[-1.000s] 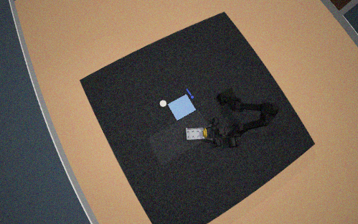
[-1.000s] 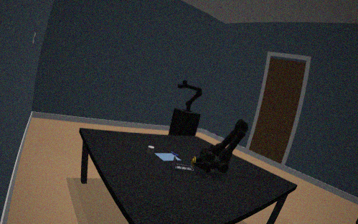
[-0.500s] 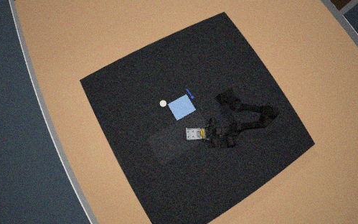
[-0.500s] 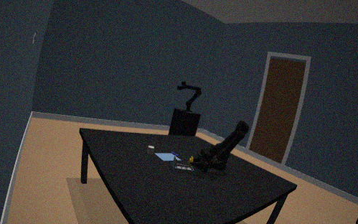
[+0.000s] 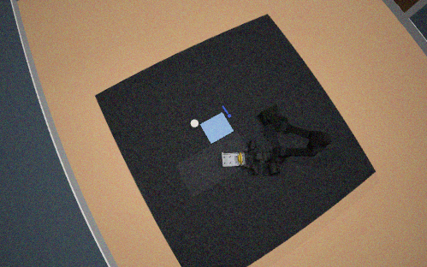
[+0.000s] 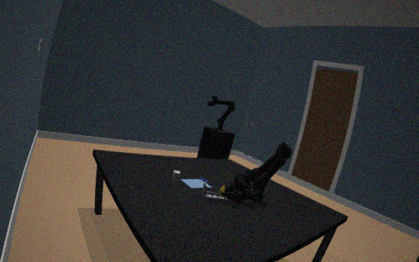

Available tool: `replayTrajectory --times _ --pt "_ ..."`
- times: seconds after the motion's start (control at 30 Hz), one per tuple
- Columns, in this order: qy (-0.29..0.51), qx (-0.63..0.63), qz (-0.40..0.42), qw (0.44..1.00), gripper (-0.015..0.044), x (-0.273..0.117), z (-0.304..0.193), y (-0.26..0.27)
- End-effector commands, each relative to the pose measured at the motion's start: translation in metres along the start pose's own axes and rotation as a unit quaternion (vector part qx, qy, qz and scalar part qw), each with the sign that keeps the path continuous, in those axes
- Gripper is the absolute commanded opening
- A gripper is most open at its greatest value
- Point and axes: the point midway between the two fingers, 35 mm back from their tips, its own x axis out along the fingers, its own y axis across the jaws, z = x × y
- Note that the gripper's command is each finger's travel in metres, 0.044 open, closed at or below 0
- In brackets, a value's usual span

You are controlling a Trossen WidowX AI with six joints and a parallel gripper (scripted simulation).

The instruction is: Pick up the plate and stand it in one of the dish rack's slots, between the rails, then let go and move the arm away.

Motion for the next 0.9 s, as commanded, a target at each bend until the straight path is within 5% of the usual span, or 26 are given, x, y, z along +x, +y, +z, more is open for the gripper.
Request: replayTrajectory --times 0.0,0.07,0.57,0.87 --pt "0.001 -0.003 0.000 1.000 0.0000 -0.0001 0.0001 -0.0002" --pt "0.001 -0.003 0.000 1.000 0.0000 -0.0001 0.0001 -0.0002" --pt "0.000 0.000 0.000 1.000 0.0394 -0.0001 0.0002 0.0001" --pt "0.000 0.000 0.000 1.000 0.0400 -0.0001 0.0002 0.0001"
